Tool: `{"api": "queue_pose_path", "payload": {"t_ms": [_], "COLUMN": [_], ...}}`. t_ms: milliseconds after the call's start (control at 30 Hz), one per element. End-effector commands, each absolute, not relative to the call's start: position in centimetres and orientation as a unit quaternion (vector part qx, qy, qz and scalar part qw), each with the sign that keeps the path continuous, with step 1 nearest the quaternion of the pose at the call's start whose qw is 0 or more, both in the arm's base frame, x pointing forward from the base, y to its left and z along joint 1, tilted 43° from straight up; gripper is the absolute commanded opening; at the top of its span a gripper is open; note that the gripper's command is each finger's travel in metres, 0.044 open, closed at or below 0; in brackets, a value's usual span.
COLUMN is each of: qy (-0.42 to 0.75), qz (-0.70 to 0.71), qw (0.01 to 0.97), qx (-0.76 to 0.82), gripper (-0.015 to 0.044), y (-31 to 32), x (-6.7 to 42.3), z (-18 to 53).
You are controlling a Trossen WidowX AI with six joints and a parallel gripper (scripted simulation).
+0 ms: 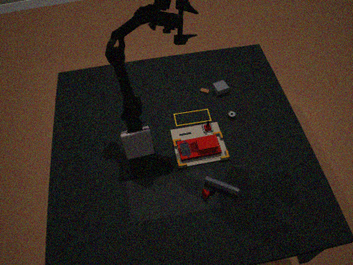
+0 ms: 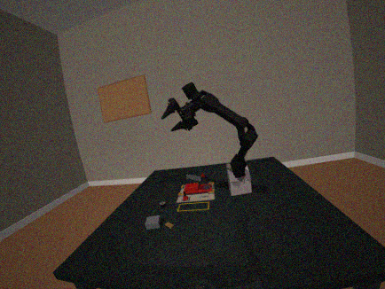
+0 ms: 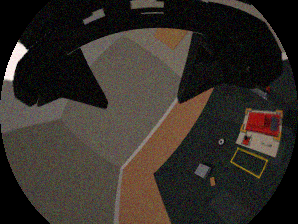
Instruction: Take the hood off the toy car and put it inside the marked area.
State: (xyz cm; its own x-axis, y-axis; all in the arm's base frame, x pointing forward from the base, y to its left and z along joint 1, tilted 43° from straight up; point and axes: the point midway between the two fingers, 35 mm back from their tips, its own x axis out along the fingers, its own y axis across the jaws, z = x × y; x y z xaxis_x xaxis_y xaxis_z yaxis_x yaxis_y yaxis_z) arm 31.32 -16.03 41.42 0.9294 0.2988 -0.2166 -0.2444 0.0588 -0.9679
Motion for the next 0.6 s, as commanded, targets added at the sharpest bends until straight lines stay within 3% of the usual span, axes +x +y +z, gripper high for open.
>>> {"api": "queue_pose_path", "payload": {"t_ms": [0, 300, 567], "qy": [0.035, 0.211, 0.401], "qz": [0.22, 0.279, 0.282], "qw": [0.799, 0.902, 0.871], "qx": [-0.559, -0.252, 0.026], "gripper": [0.044, 0.044, 0.044], "y": [-17.6, -18.9, -16.9], "x": [33.7, 37.7, 37.5], "z": [36.5, 22.4, 8.8]}}
